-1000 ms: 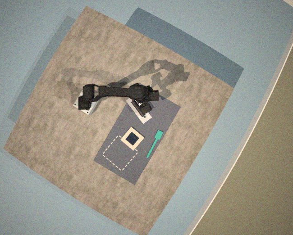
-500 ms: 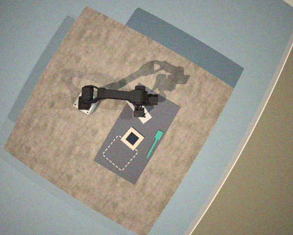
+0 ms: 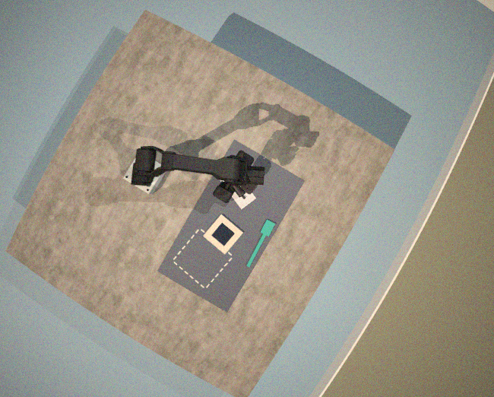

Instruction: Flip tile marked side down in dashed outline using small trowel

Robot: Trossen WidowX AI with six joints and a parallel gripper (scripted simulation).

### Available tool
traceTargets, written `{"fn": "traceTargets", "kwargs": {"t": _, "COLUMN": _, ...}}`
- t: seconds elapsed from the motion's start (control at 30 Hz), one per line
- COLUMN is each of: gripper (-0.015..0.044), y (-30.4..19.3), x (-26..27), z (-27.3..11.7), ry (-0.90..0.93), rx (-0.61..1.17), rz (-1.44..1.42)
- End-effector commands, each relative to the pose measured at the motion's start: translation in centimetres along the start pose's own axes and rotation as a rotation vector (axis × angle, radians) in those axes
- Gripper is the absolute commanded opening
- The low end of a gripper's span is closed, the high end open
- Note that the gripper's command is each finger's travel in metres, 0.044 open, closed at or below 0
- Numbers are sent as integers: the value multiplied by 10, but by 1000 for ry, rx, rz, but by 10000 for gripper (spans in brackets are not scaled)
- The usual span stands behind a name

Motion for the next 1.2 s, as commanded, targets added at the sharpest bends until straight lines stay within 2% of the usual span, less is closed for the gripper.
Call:
{"fn": "traceTargets", "kwargs": {"t": 0.0, "gripper": 270, "y": 0, "x": -7, "z": -3, "ry": 3, "rx": 1, "rz": 153}}
{"fn": "traceTargets", "kwargs": {"t": 0.23, "gripper": 270, "y": 1, "x": -15, "z": -4, "ry": 2, "rx": 1, "rz": 369}}
{"fn": "traceTargets", "kwargs": {"t": 0.5, "gripper": 270, "y": 1, "x": -15, "z": -3, "ry": 2, "rx": 1, "rz": 375}}
{"fn": "traceTargets", "kwargs": {"t": 1.17, "gripper": 270, "y": 1, "x": -15, "z": 29, "ry": 2, "rx": 1, "rz": 375}}
Point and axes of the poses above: the point midway between the two fingers, 35 mm back from their tips, its own z axis out along the fingers, its own x axis across the jaws, y = z × x, the point moved 10 cm from there along -z, back along the fingers, and after that the axes turned 5 degrees about -z, right-handed, at the moved point
